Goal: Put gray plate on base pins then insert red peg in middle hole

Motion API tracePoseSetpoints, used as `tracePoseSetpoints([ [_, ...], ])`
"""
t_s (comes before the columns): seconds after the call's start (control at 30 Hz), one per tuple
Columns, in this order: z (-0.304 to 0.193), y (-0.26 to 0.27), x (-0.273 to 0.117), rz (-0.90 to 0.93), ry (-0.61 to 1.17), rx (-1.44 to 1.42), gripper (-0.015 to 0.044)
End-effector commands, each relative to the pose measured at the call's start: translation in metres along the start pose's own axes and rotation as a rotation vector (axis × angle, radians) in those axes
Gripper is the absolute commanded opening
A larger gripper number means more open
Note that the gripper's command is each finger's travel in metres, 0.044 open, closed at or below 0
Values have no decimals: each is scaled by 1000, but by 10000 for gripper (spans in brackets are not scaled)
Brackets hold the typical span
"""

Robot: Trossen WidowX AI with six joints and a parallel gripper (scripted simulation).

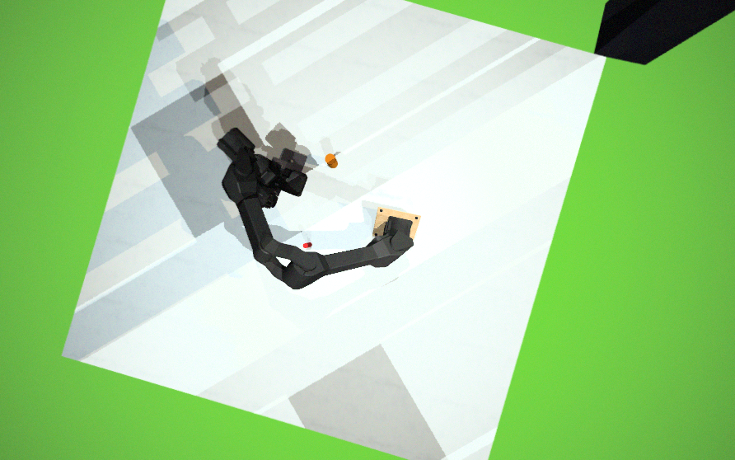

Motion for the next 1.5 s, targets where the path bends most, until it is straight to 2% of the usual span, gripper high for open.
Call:
tracePoseSetpoints([
  [0.0,-13,2,6,-1,4,4,0],
  [0.27,-33,5,18,-1,4,12,0],
  [1.47,-34,5,24,-1,3,13,0],
])
Point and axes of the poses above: the point midway between the two fingers, 35 mm back from their tips, its own x axis out along the fingers, its own y axis across the jaws, z = x × y, the point moved 7 cm from there along -x, back along the fingers, and after that the axes turned 1 degree about x, right-handed, at the moved point
